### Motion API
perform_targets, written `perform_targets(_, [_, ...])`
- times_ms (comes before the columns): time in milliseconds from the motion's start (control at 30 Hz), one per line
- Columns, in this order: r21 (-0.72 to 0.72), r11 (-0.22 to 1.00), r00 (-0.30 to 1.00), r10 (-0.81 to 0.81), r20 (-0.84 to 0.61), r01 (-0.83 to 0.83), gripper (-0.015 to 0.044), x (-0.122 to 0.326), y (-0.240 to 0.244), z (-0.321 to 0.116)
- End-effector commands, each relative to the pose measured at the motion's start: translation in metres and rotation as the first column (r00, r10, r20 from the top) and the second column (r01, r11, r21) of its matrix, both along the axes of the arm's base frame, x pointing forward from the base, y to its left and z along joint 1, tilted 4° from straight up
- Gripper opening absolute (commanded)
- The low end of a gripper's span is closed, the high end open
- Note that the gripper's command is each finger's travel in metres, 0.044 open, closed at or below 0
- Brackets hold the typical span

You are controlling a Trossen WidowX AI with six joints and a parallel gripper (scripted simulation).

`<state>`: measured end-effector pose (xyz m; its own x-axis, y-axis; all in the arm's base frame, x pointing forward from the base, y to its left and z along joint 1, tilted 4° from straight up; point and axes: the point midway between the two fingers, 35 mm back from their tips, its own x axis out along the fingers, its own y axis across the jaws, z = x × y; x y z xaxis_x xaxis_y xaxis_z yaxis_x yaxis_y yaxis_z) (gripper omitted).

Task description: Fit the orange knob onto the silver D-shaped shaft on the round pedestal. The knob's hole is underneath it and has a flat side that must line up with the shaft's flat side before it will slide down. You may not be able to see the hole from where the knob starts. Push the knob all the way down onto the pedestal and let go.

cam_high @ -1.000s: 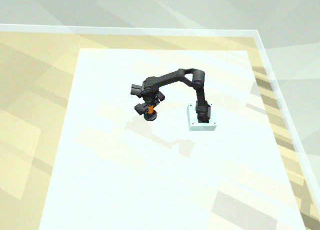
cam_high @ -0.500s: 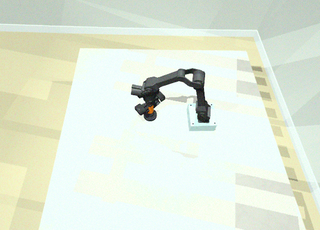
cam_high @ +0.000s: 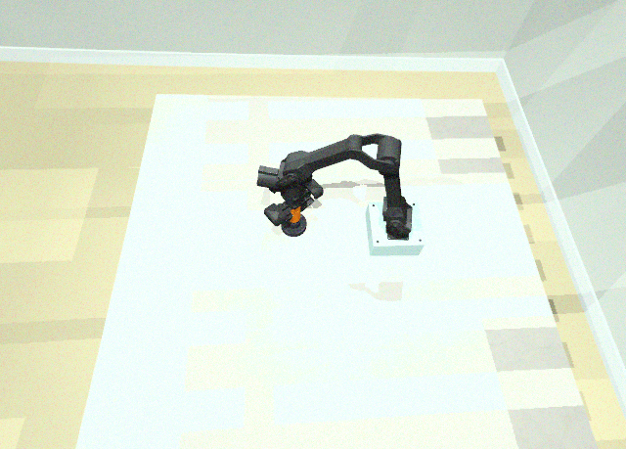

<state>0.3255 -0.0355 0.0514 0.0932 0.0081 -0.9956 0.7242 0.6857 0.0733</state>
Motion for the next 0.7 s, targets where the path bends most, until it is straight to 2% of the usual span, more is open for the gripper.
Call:
perform_targets(0, [0.001, 1.0, 1.0, -0.004, -0.002, 0.004, 0.0, -0.001, 0.0, -0.004])
perform_targets(633, [0.002, 1.0, 1.0, -0.001, 0.0, 0.001, 0.0, 0.001, 0.0, -0.012])
perform_targets(667, [0.002, 1.0, 1.0, -0.001, 0.0, 0.001, 0.0026, 0.001, 0.0, -0.012])
